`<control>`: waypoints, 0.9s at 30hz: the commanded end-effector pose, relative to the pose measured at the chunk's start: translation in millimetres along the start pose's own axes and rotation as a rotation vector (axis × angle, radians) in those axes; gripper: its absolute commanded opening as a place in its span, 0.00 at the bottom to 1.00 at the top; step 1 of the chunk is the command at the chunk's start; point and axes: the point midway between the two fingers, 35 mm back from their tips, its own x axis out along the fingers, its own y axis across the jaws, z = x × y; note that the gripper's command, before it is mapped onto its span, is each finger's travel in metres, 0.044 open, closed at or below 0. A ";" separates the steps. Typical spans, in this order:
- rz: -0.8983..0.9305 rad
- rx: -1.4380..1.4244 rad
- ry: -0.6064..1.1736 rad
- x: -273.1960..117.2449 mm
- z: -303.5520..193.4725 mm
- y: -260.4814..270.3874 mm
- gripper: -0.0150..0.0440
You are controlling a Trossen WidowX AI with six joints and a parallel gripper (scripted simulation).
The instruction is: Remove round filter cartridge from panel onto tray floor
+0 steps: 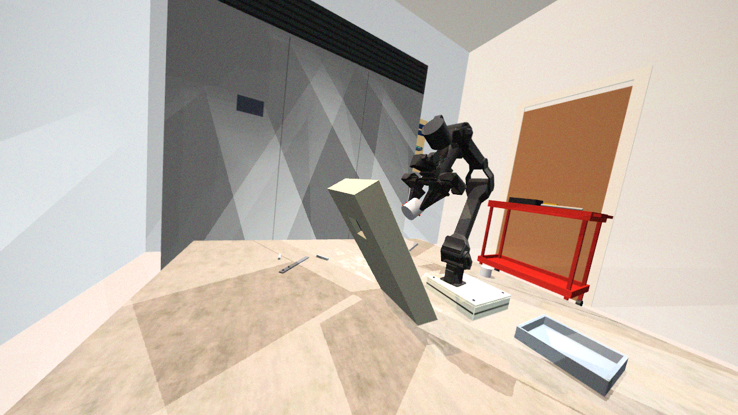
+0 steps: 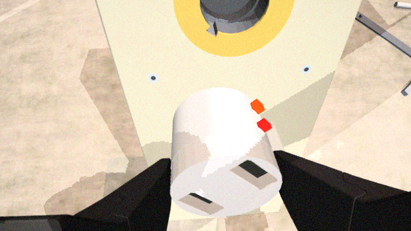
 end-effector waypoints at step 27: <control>0.101 -0.171 -0.001 6.0 -12.0 90.7 0.25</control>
